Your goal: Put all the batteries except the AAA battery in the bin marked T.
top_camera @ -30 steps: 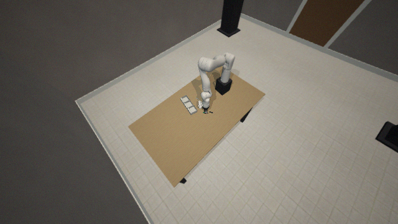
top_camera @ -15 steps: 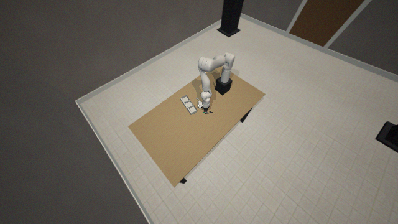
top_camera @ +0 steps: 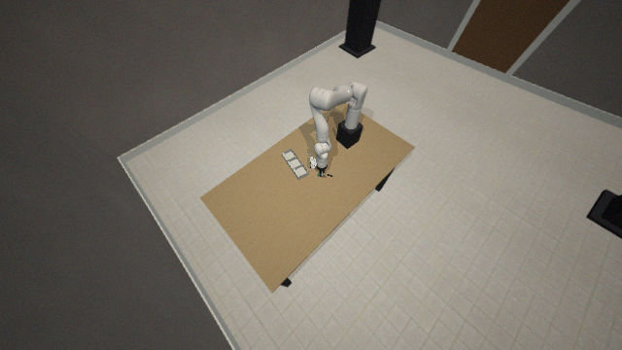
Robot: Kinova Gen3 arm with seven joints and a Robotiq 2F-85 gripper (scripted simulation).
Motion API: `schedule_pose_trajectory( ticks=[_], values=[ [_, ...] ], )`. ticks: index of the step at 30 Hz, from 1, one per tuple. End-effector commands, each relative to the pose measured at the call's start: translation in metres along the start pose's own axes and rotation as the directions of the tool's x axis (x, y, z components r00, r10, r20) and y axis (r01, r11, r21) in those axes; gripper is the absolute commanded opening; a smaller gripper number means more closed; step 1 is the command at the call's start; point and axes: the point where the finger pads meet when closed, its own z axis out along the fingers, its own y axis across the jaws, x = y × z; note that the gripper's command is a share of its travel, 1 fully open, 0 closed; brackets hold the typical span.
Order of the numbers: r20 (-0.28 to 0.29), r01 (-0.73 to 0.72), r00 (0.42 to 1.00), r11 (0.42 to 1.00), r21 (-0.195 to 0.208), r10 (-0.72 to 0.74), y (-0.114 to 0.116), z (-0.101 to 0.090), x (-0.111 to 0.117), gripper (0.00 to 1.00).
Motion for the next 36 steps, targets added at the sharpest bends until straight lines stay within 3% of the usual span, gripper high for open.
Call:
schedule_pose_trajectory(
  ticks=[1, 15, 32, 36],
  values=[
    [0.0, -0.003, 1.0, 1.0, 0.001, 0.003, 0.001, -0.013, 0.001, 0.09],
    [0.0, -0.002, 1.0, 1.0, 0.0, 0.002, 0.002, -0.053, 0.001, 0.09],
    [-0.001, -0.003, 1.0, 1.0, 0.002, 0.003, 0.0, -0.054, 0.002, 0.09],
    [-0.003, 0.004, 1.0, 1.0, 0.003, -0.004, 0.012, -0.053, 0.024, 0.09]
  ],
)
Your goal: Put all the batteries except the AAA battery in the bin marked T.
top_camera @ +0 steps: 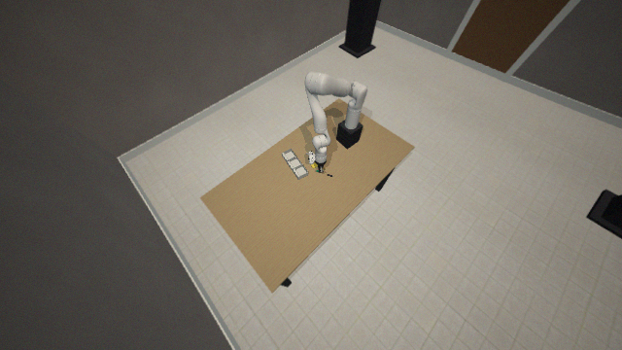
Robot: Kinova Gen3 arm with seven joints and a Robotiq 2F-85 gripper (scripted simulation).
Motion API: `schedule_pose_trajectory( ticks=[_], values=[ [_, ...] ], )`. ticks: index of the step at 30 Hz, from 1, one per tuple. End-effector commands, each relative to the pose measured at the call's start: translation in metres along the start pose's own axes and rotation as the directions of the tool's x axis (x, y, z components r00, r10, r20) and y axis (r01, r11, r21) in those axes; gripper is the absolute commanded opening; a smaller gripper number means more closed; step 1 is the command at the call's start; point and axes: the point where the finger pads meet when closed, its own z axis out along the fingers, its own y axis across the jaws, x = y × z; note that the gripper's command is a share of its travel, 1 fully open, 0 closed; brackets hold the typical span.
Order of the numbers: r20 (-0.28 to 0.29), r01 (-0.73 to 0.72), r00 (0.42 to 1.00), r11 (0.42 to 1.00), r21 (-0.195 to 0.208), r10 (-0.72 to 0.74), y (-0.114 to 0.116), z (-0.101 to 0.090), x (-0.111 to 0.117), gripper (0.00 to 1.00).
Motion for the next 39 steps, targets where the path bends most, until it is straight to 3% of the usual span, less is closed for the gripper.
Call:
schedule_pose_trajectory(
  ticks=[1, 3, 18, 23, 29, 34, 37, 38, 39],
  values=[
    [-0.001, -0.005, 1.0, 1.0, 0.0, 0.005, 0.011, 0.0, 0.019, 0.09],
    [-0.001, -0.005, 1.0, 1.0, 0.0, 0.005, 0.011, 0.0, 0.019, 0.09],
    [0.003, -0.011, 1.0, 1.0, 0.0, 0.011, 0.06, 0.0, 0.094, 0.09],
    [0.003, -0.011, 1.0, 1.0, 0.0, 0.011, 0.067, 0.0, 0.104, 0.09],
    [0.0, -0.304, 0.953, 0.953, -0.004, 0.304, 0.09, 0.0, 0.136, 0.09],
    [0.0, -0.502, 0.865, 0.865, -0.003, 0.502, 0.106, 0.0, 0.16, 0.09],
    [0.0, -0.539, 0.842, 0.842, -0.003, 0.539, 0.109, 0.0, 0.165, 0.09],
    [0.0, -0.621, 0.784, 0.784, -0.004, 0.621, 0.113, 0.0, 0.17, 0.09],
    [0.0, -0.647, 0.762, 0.762, -0.003, 0.647, 0.114, 0.0, 0.172, 0.09]
  ],
)
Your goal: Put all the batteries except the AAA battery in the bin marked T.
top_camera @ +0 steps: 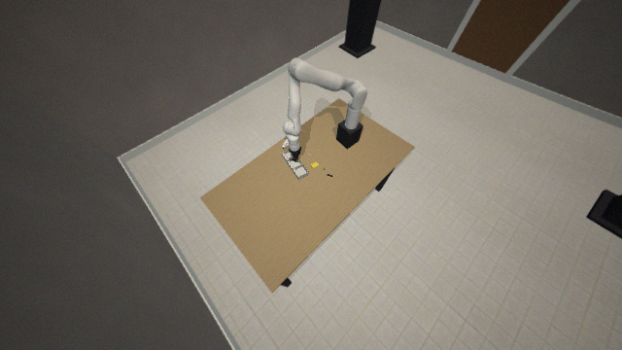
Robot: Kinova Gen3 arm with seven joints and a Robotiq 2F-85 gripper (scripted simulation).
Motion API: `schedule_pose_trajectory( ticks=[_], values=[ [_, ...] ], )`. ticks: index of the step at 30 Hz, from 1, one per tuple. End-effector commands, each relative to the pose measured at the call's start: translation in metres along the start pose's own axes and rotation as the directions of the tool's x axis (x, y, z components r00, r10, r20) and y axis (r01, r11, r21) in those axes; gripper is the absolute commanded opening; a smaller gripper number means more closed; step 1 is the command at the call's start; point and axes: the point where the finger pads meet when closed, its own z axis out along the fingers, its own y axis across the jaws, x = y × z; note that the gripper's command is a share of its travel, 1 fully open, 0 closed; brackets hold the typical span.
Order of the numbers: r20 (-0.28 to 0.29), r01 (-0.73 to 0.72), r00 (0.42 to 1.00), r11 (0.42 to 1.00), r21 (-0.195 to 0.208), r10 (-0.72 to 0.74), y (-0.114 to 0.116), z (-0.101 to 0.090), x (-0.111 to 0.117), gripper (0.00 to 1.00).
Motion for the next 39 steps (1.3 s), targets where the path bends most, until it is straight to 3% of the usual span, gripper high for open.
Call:
schedule_pose_trajectory(
  ticks=[1, 8, 27, 39],
  values=[
    [-0.003, -0.156, 0.988, 0.988, 0.001, 0.156, -0.002, 0.0, 0.012, 0.09],
    [-0.001, -0.486, 0.874, 0.874, 0.008, 0.486, -0.004, -0.001, 0.011, 0.09],
    [-0.005, -0.473, 0.881, 0.881, 0.006, 0.473, -0.004, -0.001, 0.014, 0.09],
    [-0.005, -0.476, 0.88, 0.88, 0.01, 0.476, -0.006, 0.021, 0.014, 0.09]
  ],
)
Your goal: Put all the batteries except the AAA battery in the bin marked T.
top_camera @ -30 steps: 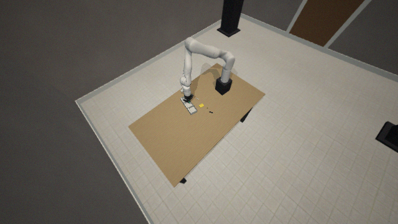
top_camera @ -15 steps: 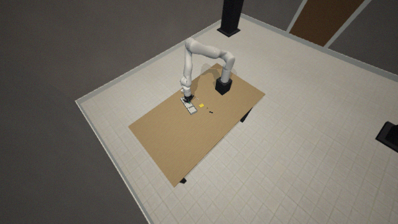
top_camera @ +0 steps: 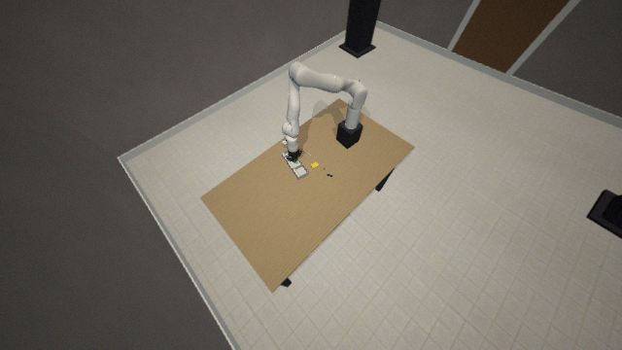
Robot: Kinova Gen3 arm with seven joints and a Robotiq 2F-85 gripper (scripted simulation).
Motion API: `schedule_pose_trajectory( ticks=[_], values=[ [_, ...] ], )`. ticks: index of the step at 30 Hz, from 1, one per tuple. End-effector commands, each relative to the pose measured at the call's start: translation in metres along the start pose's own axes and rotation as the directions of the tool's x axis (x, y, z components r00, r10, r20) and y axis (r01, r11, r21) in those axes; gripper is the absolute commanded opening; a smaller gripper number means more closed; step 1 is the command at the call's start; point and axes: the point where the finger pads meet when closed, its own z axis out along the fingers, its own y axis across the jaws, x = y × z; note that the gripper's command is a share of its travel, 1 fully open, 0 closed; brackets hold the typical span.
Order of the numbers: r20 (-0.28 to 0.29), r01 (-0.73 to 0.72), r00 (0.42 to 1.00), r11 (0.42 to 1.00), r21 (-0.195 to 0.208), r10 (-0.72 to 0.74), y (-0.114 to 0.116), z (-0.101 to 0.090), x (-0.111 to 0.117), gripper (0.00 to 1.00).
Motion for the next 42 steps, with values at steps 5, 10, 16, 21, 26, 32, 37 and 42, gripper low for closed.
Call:
schedule_pose_trajectory(
  ticks=[5, 10, 16, 21, 26, 32, 37, 42],
  values=[
    [-0.004, 0.001, 1.0, 1.0, 0.005, -0.001, -0.003, 0.016, 0.0, 0.09],
    [-0.003, 0.001, 1.0, 1.0, 0.005, -0.001, -0.003, 0.022, 0.0, 0.09],
    [-0.002, 0.0, 1.0, 1.0, 0.004, 0.0, -0.002, 0.031, 0.0, 0.09],
    [-0.001, 0.002, 1.0, 1.0, -0.002, -0.002, 0.001, 0.029, 0.0, 0.09],
    [-0.001, 0.002, 1.0, 1.0, -0.002, -0.002, 0.002, 0.029, 0.0, 0.09],
    [-0.001, 0.002, 1.0, 1.0, -0.002, -0.002, 0.002, 0.029, 0.0, 0.29],
    [-0.001, 0.002, 1.0, 1.0, -0.002, -0.002, 0.002, 0.029, 0.0, 0.29],
    [-0.001, 0.002, 1.0, 1.0, -0.002, -0.002, 0.002, 0.029, 0.0, 0.29]
  ],
)
